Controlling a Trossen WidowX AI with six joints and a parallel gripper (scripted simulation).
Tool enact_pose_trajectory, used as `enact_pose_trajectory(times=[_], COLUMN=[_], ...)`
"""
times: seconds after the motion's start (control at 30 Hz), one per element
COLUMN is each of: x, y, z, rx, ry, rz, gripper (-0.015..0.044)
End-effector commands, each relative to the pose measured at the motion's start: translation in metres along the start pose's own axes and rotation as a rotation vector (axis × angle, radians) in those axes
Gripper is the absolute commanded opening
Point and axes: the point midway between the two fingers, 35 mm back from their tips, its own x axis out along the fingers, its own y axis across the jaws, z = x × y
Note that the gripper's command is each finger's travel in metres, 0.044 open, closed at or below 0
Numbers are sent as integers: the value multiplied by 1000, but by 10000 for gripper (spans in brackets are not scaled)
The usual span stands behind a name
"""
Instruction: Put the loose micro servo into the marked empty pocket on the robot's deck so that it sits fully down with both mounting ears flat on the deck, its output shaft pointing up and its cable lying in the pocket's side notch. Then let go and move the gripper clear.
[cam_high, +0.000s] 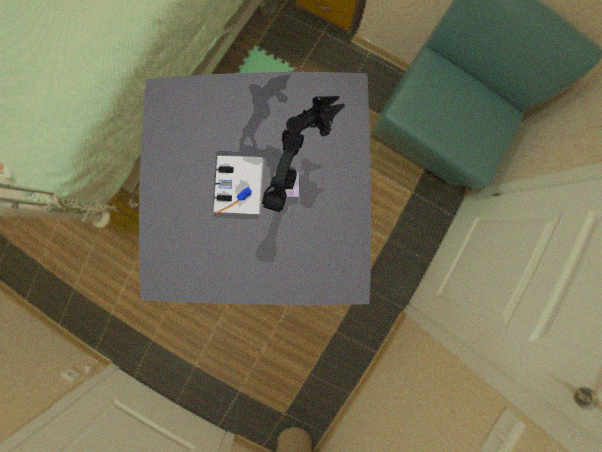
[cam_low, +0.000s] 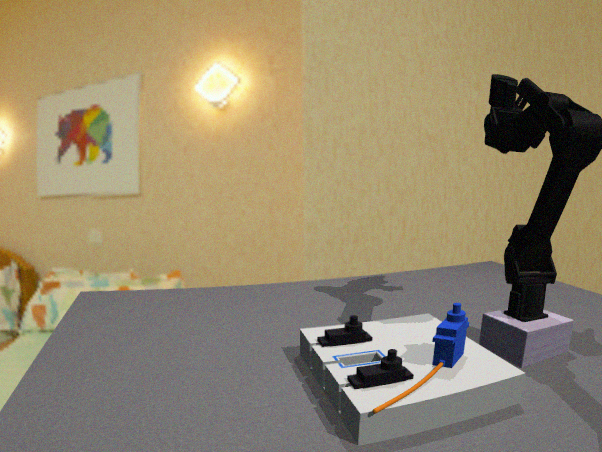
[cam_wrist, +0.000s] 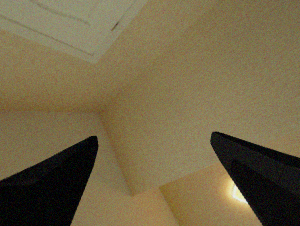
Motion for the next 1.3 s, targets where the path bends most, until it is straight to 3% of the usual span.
enact_pose_trajectory(times=[0.0, 0.63, 1.27], x=[-4, -50, -130], y=[-19, -90, -145], z=[-13, -65, -109], rx=[-75, -379, -701], ry=[44, 300, 673], rz=[-75, -347, -537], gripper=[440, 440, 440])
